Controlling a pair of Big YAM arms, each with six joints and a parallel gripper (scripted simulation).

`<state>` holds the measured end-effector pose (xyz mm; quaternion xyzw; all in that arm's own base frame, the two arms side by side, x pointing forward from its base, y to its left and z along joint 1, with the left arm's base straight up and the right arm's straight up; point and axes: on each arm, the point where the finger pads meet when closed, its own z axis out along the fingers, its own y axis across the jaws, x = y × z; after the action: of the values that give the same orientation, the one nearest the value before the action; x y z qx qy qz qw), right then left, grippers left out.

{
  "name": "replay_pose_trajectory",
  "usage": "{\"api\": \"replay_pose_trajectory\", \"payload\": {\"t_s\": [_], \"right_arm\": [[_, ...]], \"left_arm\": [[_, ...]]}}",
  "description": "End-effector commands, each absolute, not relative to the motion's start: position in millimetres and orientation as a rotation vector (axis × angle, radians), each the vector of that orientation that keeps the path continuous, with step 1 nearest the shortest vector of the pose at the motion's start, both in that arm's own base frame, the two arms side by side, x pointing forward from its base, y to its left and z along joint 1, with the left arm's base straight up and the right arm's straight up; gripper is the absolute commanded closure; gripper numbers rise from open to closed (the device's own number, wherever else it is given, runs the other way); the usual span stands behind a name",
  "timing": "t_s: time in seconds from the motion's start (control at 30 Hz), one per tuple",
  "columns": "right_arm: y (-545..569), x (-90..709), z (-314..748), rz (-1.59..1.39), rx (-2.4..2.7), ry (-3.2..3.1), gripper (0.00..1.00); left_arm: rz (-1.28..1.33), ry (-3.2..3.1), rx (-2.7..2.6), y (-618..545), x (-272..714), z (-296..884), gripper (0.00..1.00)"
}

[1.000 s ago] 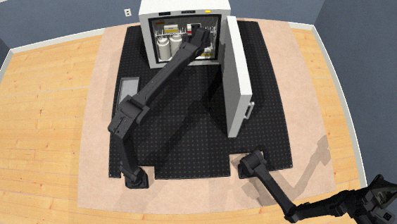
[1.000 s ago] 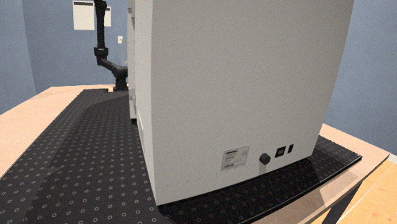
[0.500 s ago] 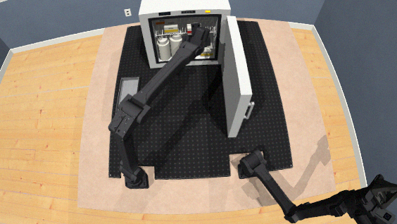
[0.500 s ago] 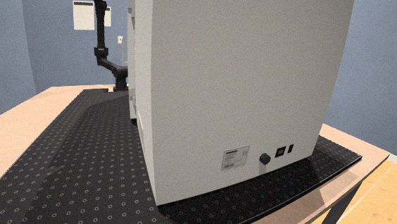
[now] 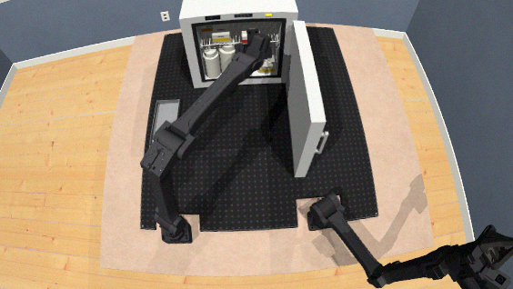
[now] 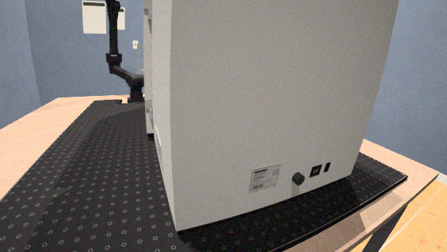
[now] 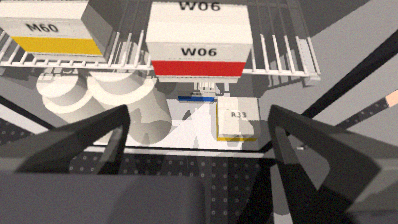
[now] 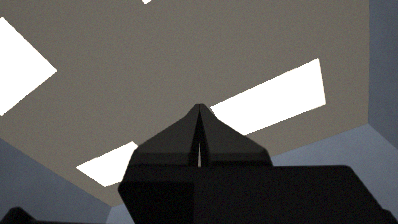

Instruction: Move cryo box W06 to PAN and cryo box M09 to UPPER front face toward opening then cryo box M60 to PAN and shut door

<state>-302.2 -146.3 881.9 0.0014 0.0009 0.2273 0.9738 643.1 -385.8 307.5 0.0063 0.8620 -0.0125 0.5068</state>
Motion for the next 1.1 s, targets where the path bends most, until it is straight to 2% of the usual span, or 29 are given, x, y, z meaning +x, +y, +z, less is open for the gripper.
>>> {"api": "replay_pose_trajectory", "payload": {"t_s": [0.0, 0.13, 0.23, 1.07], "right_arm": [[-139.5, -289.5, 885.3, 0.448, -0.007, 0.031, 1.0], [-139.5, -289.5, 885.3, 0.448, -0.007, 0.031, 1.0], [-139.5, -289.5, 885.3, 0.448, -0.007, 0.031, 1.0], [-139.5, -289.5, 885.3, 0.448, -0.007, 0.031, 1.0]], "left_arm": [[-0.037, 2.053, 0.01, -386.9, 662.0, 326.1, 0.0], [-0.007, 2.097, 0.036, -385.9, 653.6, 295.0, 0.0], [-0.039, 2.053, 0.015, -390.5, 663.3, 325.0, 0.0], [-0.027, 2.065, 0.015, -385.1, 678.2, 315.1, 0.0]]}}
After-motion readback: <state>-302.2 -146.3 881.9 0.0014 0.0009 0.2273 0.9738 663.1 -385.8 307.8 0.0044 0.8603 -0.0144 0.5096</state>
